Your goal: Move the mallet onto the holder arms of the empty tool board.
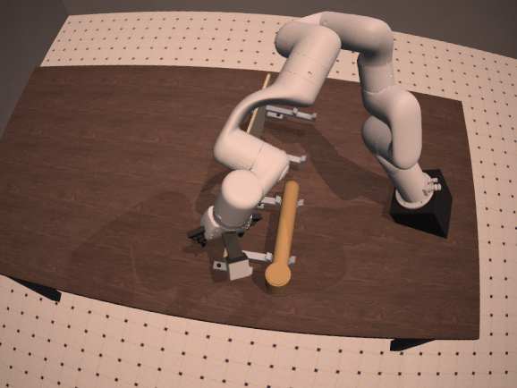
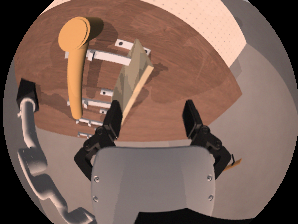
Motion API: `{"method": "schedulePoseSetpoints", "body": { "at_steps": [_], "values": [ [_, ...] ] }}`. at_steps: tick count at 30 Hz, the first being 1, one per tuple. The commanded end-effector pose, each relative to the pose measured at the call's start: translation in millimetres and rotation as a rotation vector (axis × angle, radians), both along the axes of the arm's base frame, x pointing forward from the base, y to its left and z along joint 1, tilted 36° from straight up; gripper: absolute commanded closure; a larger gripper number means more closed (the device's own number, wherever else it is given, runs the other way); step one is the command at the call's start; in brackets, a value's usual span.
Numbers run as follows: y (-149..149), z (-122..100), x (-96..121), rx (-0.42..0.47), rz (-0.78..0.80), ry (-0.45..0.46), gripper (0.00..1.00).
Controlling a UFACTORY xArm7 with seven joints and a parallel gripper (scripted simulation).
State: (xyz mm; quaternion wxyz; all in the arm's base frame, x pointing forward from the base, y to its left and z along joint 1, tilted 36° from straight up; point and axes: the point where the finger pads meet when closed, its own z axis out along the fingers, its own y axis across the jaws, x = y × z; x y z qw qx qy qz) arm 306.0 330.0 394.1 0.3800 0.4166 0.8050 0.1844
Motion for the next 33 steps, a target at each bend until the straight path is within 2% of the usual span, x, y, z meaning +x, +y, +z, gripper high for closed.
{"method": "schedulePoseSetpoints", "body": {
  "at_steps": [1,11,20,33],
  "values": [
    [0,0,-2,0.009,-0.002,0.001,0.00],
    [-1,-3,-6,0.020,-0.011,0.009,0.00],
    [-13,-28,-32,0.115,-0.096,0.073,0.00],
    [-15,-33,-37,0.133,-0.116,0.085,0.00]
  ]
}}
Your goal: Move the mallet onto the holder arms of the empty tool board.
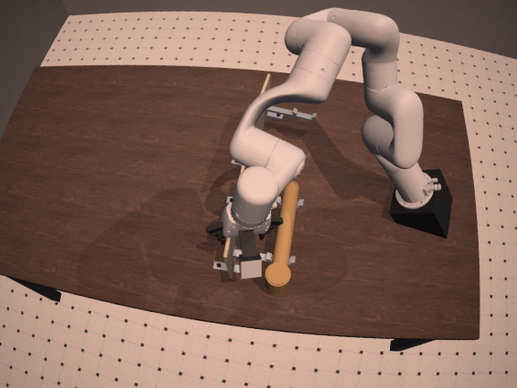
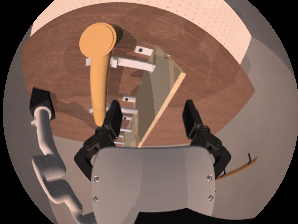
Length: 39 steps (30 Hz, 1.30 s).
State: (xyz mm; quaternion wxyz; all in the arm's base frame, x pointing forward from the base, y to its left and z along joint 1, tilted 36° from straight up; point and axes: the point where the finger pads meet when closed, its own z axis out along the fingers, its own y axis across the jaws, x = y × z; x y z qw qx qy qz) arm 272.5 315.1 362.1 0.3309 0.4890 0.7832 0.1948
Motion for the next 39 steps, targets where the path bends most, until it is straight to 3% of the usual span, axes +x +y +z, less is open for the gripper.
{"method": "schedulePoseSetpoints", "body": {
  "at_steps": [1,3,9,39],
  "values": [
    [-5,-11,-12,0.041,-0.041,0.023,0.00],
    [-18,-33,-31,0.108,-0.124,0.069,0.00],
    [-38,-65,-57,0.197,-0.255,0.129,0.00],
    [-41,-75,-59,0.214,-0.280,0.142,0.00]
  ]
}}
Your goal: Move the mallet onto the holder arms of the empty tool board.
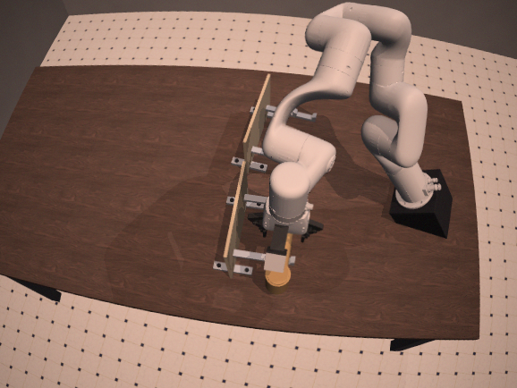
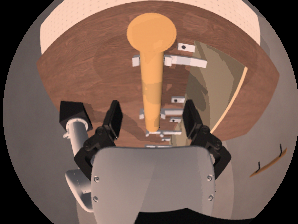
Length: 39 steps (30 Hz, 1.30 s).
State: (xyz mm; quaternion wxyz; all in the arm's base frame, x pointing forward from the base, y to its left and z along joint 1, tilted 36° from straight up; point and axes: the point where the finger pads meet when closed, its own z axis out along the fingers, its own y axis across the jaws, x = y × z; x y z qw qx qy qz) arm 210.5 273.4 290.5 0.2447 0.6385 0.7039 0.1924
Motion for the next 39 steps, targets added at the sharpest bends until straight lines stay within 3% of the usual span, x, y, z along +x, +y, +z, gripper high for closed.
{"method": "schedulePoseSetpoints", "body": {
  "at_steps": [1,10,25,26,39],
  "values": [
    [1,-8,7,0.002,0.001,-0.003,0.00],
    [-3,-72,54,0.002,0.001,-0.004,0.00],
    [-4,-79,58,0.003,0.002,-0.002,0.00],
    [-4,-79,58,0.003,0.002,-0.002,1.00],
    [-4,-79,58,0.003,0.002,-0.002,1.00]
  ]
}}
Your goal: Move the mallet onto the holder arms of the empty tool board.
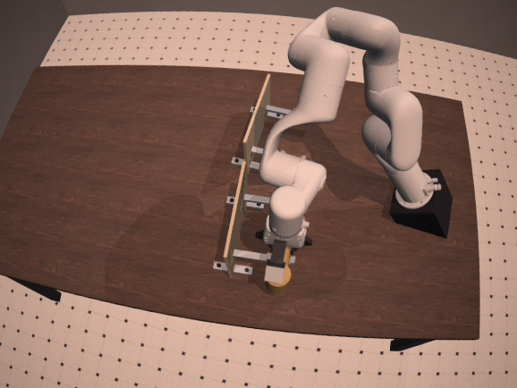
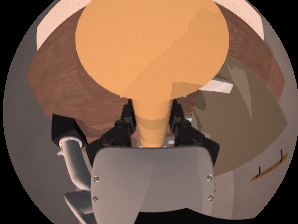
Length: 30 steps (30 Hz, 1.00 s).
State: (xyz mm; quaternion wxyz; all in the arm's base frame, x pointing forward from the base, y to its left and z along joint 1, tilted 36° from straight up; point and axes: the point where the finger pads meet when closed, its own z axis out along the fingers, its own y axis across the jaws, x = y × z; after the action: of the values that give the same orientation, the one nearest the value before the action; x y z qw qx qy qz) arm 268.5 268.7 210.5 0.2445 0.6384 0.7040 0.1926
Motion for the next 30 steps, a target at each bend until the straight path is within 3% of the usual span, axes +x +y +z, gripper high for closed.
{"method": "schedulePoseSetpoints", "body": {
  "at_steps": [1,24,30],
  "values": [
    [1,1,0,0.002,0.002,-0.002,1.00],
    [1,3,-1,0.002,0.001,-0.002,1.00],
    [4,43,-30,0.002,0.001,-0.003,1.00]
  ]
}}
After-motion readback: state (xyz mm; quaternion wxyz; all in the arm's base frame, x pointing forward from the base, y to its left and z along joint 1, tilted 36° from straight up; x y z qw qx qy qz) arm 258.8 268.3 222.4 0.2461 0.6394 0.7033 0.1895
